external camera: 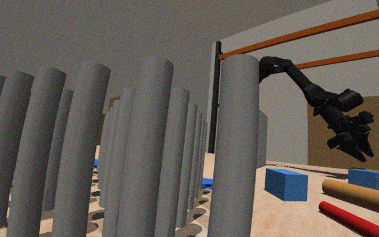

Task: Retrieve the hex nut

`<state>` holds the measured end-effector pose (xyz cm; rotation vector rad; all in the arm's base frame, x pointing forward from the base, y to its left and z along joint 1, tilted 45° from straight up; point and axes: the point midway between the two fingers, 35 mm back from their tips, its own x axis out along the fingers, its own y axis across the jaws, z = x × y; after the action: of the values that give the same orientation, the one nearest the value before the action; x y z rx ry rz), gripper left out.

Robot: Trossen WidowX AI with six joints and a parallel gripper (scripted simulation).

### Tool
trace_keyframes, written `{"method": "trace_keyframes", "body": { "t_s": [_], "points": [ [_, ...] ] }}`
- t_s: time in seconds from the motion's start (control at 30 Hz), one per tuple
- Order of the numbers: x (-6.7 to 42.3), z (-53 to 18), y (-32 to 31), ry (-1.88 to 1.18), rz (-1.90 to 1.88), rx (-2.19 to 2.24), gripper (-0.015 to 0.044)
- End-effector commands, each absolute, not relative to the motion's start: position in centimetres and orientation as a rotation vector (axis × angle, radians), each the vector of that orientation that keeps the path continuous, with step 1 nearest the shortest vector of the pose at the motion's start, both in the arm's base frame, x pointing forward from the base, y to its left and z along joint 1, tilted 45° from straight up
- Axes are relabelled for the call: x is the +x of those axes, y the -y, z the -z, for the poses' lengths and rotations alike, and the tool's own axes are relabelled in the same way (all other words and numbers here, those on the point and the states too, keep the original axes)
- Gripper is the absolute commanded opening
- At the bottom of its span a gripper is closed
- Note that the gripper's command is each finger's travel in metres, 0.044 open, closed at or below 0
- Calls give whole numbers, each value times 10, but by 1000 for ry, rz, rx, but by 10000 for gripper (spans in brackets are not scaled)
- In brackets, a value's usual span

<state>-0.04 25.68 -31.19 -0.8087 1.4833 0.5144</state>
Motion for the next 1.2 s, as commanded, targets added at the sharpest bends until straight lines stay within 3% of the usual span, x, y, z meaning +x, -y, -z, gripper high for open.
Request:
{"method": "trace_keyframes", "body": {
  "t_s": [0.0, 0.87, 0.97, 1.17],
  "points": [
    [-1, 319, -249, -1484, -507, -811, 280],
    [-2, 347, -220, -1485, -503, -811, 280],
    [-2, 347, -220, -1485, -503, -811, 201],
    [-2, 347, -220, -1485, -503, -811, 161]
  ]
}}
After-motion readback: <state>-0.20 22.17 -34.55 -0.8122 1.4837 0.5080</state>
